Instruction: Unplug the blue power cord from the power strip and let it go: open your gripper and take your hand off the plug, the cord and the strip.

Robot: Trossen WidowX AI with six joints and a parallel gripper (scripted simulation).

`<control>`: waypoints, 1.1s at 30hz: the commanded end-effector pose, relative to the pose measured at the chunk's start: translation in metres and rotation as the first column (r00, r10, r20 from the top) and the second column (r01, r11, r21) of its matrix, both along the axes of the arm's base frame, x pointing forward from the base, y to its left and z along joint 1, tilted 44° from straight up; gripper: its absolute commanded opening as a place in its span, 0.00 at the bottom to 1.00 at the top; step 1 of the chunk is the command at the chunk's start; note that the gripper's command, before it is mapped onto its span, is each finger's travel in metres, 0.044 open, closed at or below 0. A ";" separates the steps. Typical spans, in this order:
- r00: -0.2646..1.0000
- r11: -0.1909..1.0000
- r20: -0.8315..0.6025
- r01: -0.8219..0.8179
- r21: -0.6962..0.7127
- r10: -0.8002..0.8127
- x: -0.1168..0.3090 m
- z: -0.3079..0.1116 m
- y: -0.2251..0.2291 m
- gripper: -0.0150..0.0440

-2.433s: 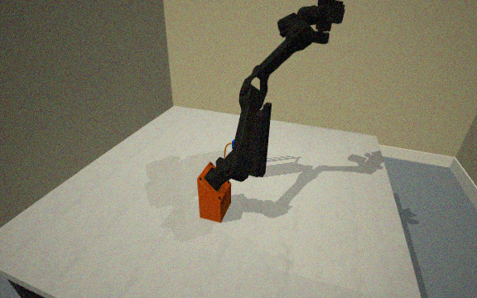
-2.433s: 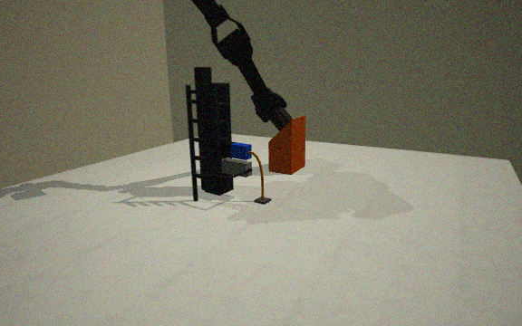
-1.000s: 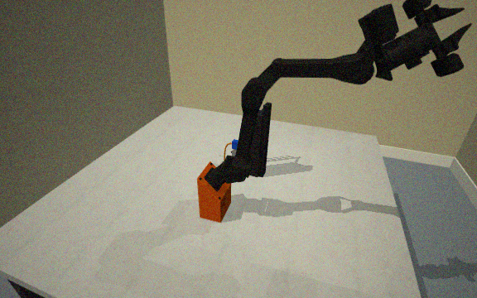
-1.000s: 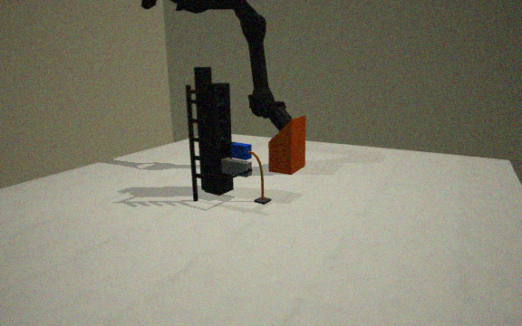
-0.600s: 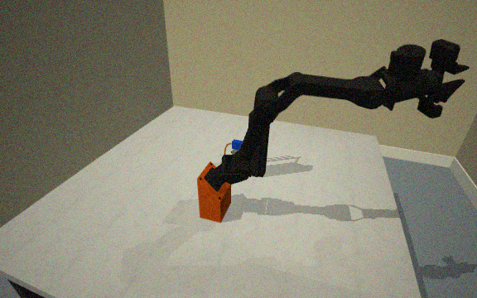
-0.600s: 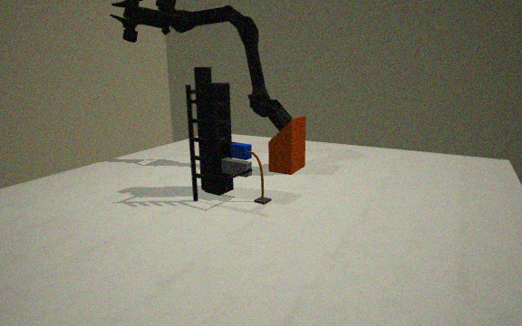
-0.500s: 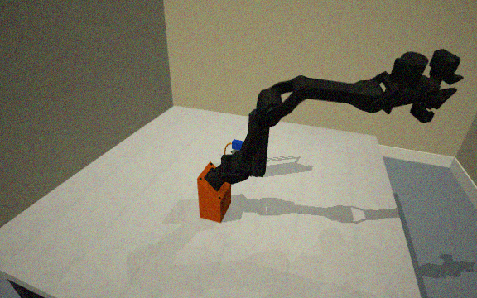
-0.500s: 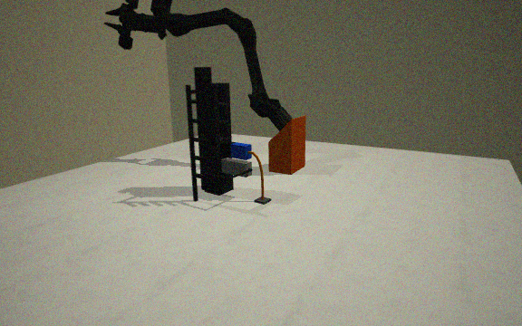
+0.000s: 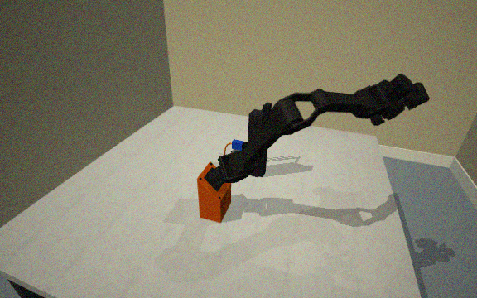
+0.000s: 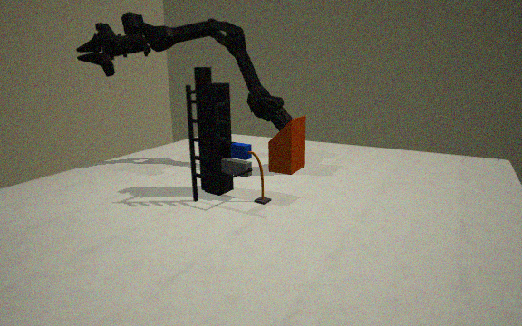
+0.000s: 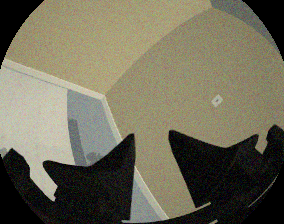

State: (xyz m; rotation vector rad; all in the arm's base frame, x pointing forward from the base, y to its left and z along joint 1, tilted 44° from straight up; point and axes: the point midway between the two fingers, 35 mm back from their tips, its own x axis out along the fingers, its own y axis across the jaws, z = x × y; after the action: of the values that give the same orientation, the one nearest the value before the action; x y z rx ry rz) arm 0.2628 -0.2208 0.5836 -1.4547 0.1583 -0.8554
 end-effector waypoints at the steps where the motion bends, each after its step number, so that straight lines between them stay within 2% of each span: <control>1: 0.996 0.988 -0.042 -0.068 0.138 0.075 0.041 -0.038 0.002 0.53; 9: 0.967 0.911 -0.122 -0.162 0.379 0.223 0.112 -0.113 0.035 0.53; 18: 0.906 0.795 -0.226 -0.168 0.583 0.358 0.168 -0.199 0.099 0.53; 26: 0.827 0.712 -0.339 -0.102 0.695 0.449 0.193 -0.276 0.170 0.53; 33: 0.737 0.685 -0.458 -0.009 0.728 0.496 0.194 -0.342 0.231 0.53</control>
State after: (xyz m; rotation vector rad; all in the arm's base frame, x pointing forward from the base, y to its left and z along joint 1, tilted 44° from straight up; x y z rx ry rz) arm 0.4585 -0.0103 0.2713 -0.9360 0.6171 -0.0165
